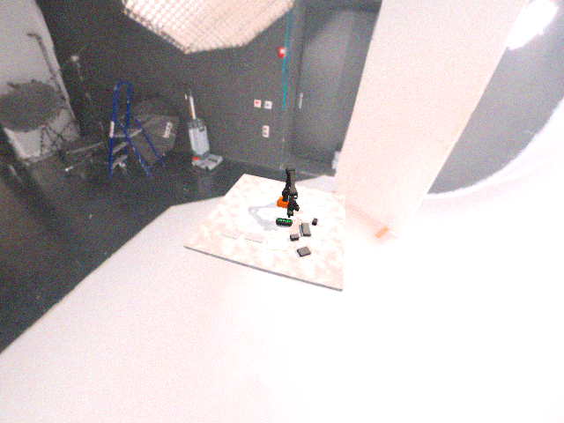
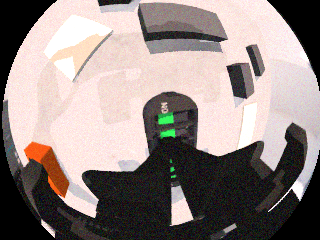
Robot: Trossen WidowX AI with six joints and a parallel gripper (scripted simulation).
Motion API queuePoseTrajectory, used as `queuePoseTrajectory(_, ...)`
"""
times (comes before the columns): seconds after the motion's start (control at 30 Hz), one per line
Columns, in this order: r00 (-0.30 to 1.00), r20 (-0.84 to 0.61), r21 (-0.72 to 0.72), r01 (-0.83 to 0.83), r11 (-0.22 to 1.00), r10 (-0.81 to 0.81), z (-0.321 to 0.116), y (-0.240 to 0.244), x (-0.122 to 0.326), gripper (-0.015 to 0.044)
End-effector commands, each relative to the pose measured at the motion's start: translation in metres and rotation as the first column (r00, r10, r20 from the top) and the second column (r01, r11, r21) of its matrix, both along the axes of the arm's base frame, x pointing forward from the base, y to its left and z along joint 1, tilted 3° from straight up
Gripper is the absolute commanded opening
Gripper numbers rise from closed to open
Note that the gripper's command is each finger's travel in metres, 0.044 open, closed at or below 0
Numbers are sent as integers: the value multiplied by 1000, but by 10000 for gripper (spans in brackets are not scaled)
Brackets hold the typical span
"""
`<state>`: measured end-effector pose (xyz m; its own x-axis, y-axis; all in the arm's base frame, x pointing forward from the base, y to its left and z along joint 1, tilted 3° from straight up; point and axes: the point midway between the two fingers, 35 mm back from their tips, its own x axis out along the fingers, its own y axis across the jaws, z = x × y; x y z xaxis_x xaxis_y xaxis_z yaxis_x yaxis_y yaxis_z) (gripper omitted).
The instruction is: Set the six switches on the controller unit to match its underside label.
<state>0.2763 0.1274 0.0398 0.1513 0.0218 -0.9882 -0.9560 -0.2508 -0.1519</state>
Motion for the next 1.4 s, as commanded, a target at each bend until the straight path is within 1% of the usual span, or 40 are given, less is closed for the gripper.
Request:
queuePoseTrajectory(0.0,998,57,26,3,1000,-4,-7,1,-23,0)
queuePoseTrajectory(0.1,995,98,53,0,999,-6,-11,2,-37,0)
queuePoseTrajectory(0.37,996,93,57,-4,998,-1,-10,3,-36,0)
queuePoseTrajectory(0.47,997,71,34,0,999,-2,-6,5,-30,79)
queuePoseTrajectory(0.83,996,-88,-140,3,990,-16,19,22,12,367)
queuePoseTrajectory(0.93,994,-109,-164,0,987,-19,22,24,17,440)
queuePoseTrajectory(1.37,993,-116,-169,1,986,-21,5,26,18,440)
